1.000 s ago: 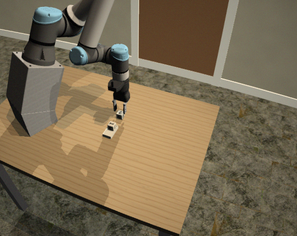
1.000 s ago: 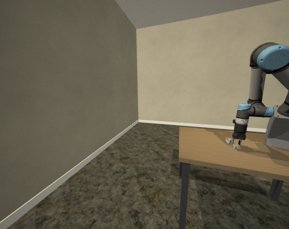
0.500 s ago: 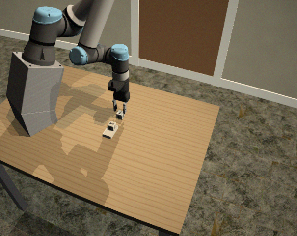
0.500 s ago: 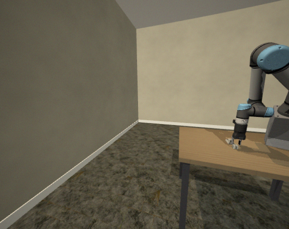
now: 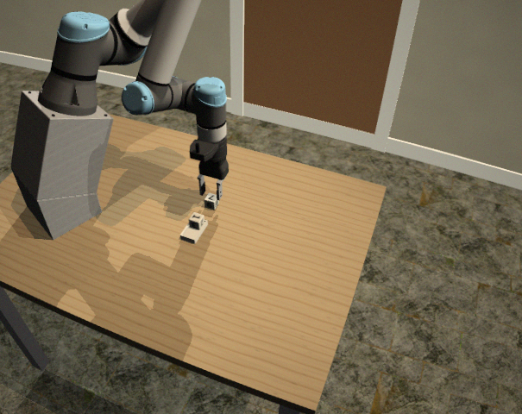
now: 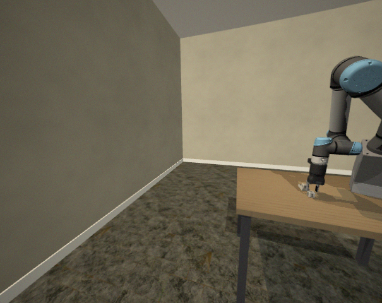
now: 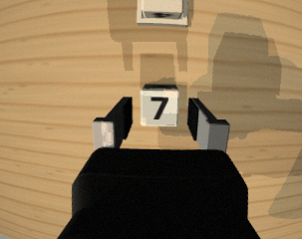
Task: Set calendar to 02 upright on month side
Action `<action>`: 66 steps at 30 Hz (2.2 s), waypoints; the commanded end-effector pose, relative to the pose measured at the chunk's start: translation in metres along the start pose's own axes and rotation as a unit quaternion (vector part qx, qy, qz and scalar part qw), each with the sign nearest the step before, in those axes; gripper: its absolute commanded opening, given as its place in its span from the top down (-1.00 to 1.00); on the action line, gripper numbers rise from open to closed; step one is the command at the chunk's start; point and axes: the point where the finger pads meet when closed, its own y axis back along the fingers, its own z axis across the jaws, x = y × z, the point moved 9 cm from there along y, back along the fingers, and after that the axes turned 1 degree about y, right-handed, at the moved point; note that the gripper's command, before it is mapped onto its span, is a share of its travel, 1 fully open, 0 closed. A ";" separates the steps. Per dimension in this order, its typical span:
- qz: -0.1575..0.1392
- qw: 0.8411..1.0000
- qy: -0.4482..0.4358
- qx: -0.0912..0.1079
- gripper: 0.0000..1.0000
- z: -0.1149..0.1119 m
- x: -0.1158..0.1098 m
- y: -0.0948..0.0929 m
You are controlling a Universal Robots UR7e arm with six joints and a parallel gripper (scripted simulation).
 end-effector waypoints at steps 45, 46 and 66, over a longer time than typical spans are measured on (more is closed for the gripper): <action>0.000 1.000 0.000 0.001 -0.80 0.000 0.000 -0.030; 0.000 1.000 0.000 0.001 -0.80 0.000 0.000 -0.030; 0.000 1.000 0.000 0.001 -0.80 0.000 0.000 -0.030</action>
